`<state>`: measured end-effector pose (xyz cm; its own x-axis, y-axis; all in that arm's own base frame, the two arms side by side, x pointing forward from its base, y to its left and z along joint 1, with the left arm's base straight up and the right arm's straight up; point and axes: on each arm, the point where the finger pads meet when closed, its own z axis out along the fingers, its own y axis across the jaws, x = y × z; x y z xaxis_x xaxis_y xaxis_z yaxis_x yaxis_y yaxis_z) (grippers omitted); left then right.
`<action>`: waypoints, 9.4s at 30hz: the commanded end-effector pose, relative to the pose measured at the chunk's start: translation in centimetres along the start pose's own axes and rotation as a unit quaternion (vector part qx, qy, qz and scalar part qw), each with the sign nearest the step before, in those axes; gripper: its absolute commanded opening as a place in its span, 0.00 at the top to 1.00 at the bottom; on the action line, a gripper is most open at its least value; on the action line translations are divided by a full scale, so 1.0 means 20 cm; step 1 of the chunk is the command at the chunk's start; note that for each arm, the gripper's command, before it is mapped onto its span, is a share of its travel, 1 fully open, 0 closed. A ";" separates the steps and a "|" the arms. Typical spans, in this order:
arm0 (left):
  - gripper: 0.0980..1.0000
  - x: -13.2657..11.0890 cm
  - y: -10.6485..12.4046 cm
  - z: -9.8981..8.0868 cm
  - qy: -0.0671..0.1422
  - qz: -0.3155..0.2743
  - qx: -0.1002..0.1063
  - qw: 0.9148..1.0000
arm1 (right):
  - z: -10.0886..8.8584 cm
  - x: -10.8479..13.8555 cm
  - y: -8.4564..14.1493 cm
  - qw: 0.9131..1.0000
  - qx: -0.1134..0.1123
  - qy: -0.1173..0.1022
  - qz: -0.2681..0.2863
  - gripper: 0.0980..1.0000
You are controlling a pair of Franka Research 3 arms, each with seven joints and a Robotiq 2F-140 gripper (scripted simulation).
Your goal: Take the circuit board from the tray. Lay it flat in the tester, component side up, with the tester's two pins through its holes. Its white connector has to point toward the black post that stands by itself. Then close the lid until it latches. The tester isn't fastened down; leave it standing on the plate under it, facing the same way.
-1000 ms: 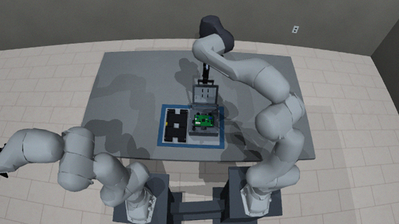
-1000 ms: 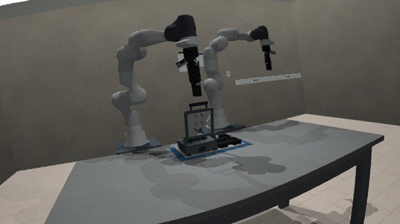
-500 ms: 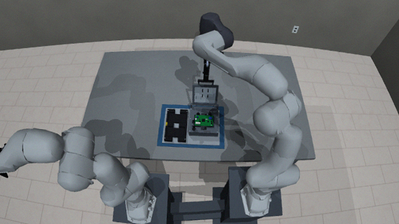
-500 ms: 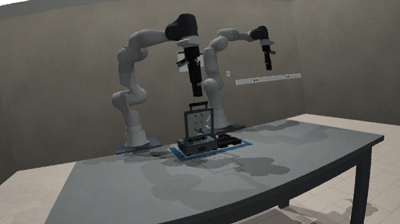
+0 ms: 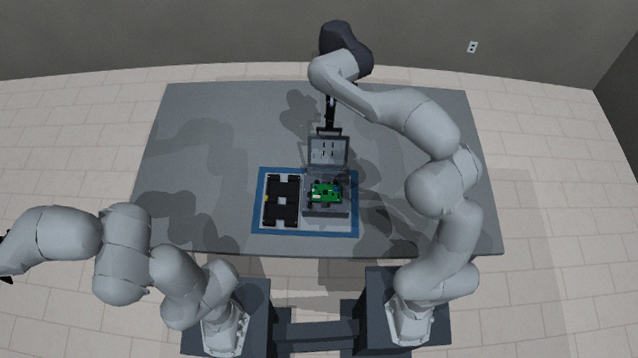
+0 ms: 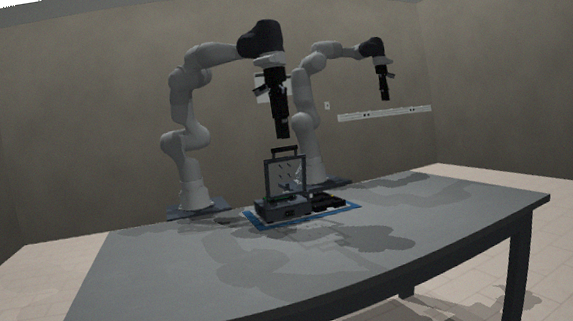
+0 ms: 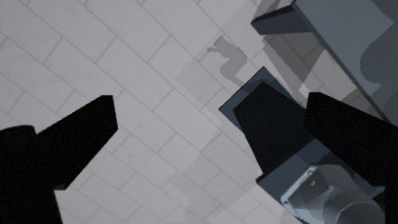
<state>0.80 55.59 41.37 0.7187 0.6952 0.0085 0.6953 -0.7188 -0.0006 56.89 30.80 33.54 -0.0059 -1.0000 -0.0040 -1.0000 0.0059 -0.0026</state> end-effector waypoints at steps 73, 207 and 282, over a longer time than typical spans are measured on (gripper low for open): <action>0.00 0.00 0.00 0.00 0.000 0.000 0.000 1.000 | 0.03 0.01 0.00 1.000 -0.001 0.002 0.003 0.70; 0.00 0.00 0.00 0.00 0.000 0.000 0.000 1.000 | 0.24 0.01 -0.01 1.000 -0.001 0.002 0.003 0.90; 0.00 0.00 0.00 0.00 0.000 0.000 0.000 1.000 | 0.21 0.01 0.15 1.000 -0.001 0.002 0.003 0.90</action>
<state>0.80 55.59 41.37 0.7187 0.6952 0.0085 0.6953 -0.7188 -0.0006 54.55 30.64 29.37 -0.0127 -0.9999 -0.0015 -0.9999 0.0128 -0.0091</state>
